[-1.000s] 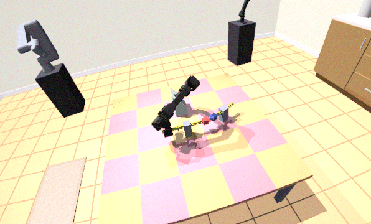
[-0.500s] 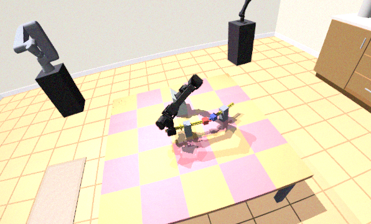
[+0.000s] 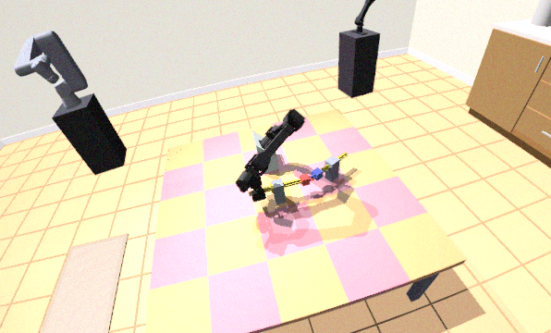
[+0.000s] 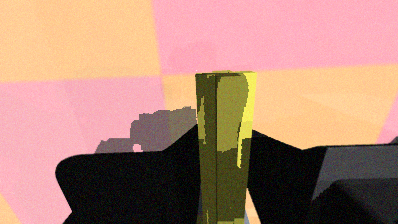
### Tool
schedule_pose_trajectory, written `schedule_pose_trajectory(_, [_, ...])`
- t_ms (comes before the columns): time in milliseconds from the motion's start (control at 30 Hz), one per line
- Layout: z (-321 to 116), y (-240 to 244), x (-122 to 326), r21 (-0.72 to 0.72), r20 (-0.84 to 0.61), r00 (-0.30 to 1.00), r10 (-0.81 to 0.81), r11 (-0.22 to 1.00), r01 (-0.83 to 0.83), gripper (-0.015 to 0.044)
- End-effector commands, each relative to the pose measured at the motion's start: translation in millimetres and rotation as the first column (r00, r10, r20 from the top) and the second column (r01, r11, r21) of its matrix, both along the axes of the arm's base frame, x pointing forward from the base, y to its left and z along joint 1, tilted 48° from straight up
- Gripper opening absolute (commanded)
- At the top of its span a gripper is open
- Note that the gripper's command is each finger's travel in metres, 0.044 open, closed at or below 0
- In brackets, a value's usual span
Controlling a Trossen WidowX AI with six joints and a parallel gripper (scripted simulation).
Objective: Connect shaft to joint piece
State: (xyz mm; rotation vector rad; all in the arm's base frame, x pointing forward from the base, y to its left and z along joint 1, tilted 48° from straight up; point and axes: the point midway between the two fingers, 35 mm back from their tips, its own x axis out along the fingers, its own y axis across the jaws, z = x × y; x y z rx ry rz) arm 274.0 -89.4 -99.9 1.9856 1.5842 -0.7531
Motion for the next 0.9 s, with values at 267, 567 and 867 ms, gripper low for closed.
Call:
schedule_pose_trajectory(267, [0.0,0.1,0.1,0.001,0.001,1.0,0.002,1.0,-0.002,0.0052])
schedule_pose_trajectory(567, [0.0,0.1,0.1,0.001,0.001,1.0,0.002,1.0,-0.002,0.0146])
schedule_pose_trajectory(867, [0.0,0.1,0.1,0.001,0.001,1.0,0.002,1.0,-0.002,0.0382])
